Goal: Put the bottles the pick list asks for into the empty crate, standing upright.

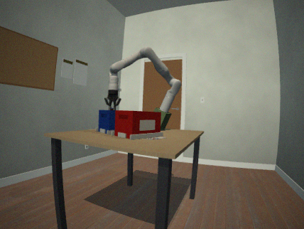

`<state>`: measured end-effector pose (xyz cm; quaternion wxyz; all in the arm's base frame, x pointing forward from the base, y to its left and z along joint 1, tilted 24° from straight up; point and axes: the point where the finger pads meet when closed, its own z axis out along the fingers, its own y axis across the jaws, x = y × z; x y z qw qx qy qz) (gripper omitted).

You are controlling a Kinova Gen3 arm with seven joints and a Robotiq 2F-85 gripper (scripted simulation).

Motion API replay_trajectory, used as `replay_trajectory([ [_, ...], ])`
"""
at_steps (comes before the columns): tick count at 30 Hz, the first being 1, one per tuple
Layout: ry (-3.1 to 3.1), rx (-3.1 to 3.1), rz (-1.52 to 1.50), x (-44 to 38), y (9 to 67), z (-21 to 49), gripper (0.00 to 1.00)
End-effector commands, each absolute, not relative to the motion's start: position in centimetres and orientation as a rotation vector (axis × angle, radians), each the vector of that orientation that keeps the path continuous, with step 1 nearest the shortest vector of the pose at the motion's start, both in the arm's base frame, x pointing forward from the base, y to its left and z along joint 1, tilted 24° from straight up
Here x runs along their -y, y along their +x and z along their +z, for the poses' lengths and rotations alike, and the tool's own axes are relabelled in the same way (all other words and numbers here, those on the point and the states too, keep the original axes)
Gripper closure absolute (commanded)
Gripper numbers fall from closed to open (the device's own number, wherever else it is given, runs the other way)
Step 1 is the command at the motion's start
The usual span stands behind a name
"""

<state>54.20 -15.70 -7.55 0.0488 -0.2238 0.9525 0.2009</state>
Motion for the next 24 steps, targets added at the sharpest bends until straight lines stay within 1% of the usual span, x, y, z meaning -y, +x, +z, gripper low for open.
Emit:
replay_trajectory([
  [1, -0.681, -2.902, 0.609, 15.9, 54.3, -7.3, 0.90],
  [24, -0.681, -2.902, 0.609, 17.3, 54.3, -4.1, 0.90],
])
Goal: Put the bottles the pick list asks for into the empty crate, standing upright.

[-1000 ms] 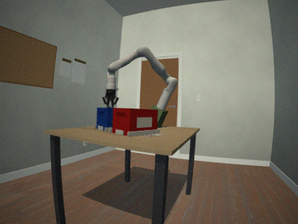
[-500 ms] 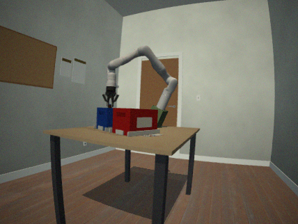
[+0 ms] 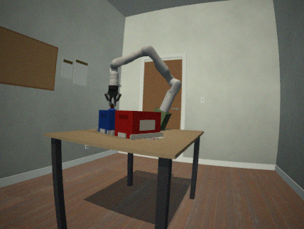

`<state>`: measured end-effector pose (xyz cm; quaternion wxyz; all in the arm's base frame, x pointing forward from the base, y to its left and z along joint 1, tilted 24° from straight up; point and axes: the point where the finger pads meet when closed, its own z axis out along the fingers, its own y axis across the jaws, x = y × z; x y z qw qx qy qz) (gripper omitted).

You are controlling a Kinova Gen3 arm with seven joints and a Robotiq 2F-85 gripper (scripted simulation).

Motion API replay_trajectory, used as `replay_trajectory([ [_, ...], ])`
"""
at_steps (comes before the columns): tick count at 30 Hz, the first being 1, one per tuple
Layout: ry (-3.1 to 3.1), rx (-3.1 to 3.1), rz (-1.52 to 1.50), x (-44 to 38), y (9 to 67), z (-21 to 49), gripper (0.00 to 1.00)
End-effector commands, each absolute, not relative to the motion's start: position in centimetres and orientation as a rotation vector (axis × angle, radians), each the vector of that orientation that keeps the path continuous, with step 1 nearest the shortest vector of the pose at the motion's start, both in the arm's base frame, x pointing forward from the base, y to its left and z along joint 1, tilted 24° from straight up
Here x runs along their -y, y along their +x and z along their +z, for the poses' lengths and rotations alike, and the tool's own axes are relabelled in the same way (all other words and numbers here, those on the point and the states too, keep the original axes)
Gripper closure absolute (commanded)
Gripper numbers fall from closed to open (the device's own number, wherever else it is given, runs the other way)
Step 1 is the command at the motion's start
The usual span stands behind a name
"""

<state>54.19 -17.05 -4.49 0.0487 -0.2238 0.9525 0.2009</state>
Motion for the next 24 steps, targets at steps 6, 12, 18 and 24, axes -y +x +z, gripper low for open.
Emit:
replay_trajectory([
  [6, -0.681, -2.902, 0.609, 17.7, 54.3, -3.2, 0.90],
  [12, -0.681, -2.902, 0.609, 17.9, 54.2, -2.6, 0.90],
  [18, -0.681, -2.902, 0.609, 18.4, 54.2, -1.6, 0.90],
  [24, -0.681, -2.902, 0.609, 18.8, 54.2, -0.7, 0.90],
])
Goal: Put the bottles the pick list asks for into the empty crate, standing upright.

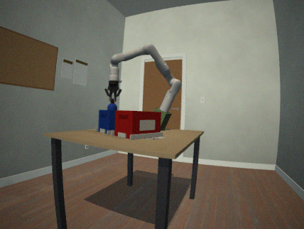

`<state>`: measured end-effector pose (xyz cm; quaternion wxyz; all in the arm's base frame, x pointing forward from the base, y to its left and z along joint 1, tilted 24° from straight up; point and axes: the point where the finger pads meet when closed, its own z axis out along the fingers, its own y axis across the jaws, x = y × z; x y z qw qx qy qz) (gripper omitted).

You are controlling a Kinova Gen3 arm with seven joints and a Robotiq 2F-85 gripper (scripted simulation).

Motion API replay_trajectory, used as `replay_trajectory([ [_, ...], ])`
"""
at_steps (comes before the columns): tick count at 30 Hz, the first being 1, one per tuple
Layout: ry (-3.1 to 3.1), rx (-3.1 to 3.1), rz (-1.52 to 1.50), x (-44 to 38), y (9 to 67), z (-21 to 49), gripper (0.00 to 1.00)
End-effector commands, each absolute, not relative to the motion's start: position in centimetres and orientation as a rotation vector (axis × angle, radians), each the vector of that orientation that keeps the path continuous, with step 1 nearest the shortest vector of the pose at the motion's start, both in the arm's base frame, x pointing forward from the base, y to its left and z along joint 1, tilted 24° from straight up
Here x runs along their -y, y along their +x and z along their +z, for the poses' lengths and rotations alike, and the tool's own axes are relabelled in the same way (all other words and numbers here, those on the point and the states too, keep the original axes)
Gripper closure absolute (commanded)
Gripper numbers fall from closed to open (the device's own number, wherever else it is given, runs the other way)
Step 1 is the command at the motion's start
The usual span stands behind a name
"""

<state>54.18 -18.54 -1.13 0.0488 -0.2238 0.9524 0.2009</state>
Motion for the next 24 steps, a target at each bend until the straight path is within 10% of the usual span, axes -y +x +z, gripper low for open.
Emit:
replay_trajectory([
  [1, -0.681, -2.902, 0.609, 18.8, 54.2, -0.6, 0.90],
  [24, -0.681, -2.902, 0.609, 20.1, 54.2, 2.3, 0.90],
])
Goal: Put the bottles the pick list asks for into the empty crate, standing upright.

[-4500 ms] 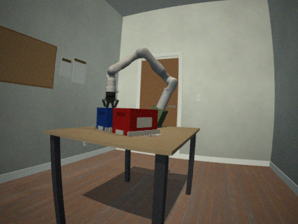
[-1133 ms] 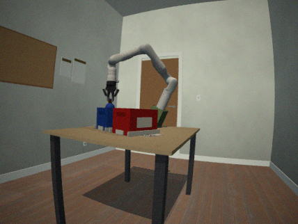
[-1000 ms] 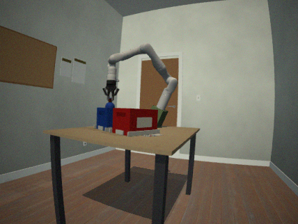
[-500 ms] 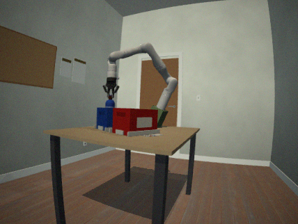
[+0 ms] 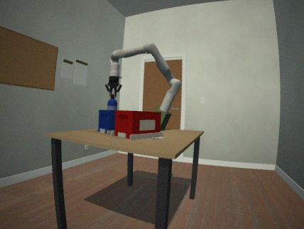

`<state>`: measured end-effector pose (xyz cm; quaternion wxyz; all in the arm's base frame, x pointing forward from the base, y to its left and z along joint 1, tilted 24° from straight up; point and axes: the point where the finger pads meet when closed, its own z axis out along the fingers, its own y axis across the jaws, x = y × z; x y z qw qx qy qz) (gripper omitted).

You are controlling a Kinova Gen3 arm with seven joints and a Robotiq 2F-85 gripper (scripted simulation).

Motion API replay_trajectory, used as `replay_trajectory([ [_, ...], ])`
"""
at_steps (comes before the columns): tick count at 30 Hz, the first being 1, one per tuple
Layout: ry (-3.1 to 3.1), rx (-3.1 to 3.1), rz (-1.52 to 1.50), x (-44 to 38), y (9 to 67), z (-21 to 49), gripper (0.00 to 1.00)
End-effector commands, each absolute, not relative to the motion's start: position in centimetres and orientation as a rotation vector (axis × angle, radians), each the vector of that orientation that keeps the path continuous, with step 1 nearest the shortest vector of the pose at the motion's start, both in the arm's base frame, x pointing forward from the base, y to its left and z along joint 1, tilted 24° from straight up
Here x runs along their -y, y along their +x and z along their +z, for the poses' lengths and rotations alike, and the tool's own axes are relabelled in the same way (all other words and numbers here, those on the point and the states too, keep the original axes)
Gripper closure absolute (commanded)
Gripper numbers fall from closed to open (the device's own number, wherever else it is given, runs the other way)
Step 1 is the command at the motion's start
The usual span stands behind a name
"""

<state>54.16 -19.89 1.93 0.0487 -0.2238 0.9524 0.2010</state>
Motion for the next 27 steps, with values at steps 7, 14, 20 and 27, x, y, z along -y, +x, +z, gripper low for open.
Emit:
replay_trajectory([
  [7, -0.681, -2.902, 0.609, 20.6, 54.2, 3.4, 0.90],
  [14, -0.681, -2.902, 0.609, 20.9, 54.2, 4.1, 0.90],
  [20, -0.681, -2.902, 0.609, 21.3, 54.2, 5.1, 0.90],
  [27, -0.681, -2.902, 0.609, 21.8, 54.2, 6.1, 0.90],
])
